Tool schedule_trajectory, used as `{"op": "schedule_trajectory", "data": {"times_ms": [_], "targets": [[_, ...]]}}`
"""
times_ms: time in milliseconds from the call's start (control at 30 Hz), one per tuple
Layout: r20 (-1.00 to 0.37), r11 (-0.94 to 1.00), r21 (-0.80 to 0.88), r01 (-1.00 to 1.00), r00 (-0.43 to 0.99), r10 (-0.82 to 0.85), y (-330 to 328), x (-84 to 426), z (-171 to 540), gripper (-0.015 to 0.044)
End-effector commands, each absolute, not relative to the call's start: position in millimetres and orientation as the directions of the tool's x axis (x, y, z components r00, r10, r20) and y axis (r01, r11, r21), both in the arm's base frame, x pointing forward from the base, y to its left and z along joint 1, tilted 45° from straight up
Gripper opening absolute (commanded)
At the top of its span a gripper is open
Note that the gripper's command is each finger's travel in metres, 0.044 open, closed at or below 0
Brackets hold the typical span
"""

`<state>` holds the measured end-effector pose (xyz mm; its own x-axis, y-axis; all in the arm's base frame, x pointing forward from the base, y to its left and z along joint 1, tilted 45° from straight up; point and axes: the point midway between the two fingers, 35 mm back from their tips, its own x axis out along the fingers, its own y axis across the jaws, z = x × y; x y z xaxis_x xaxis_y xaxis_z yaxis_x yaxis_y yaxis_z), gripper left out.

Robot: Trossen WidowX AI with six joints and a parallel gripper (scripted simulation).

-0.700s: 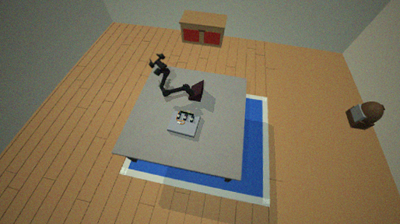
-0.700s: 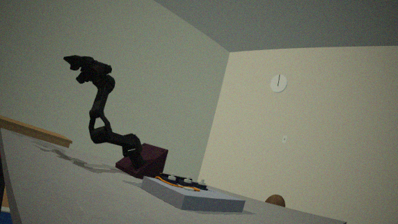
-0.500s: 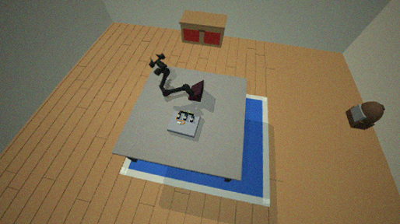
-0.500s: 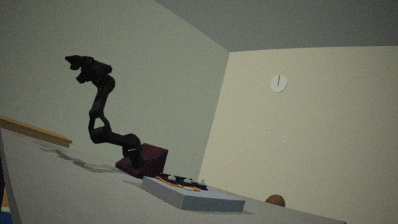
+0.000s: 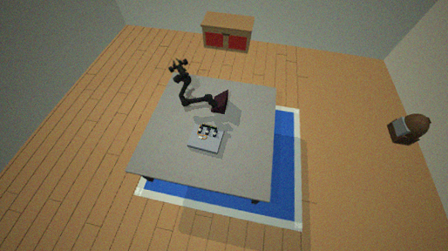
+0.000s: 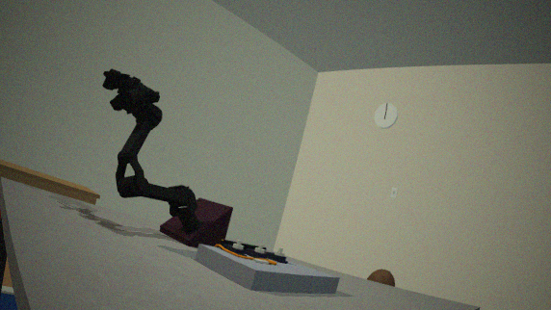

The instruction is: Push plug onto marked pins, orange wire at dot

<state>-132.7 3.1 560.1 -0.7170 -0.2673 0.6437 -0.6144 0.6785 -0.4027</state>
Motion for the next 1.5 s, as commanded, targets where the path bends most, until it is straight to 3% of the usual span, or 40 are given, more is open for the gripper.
{"op": "schedule_trajectory", "data": {"times_ms": [0, 633, 1467], "targets": [[0.660, 0.666, -0.464, -0.584, -0.729, -0.180, 24, -135, 559, 0.0115], [0.699, 0.598, -0.645, -0.476, -0.684, 0.209, 111, -115, 551, 0.0115], [0.672, 0.492, -0.726, -0.480, -0.345, 0.655, 204, -23, 522, 0.0115]]}}
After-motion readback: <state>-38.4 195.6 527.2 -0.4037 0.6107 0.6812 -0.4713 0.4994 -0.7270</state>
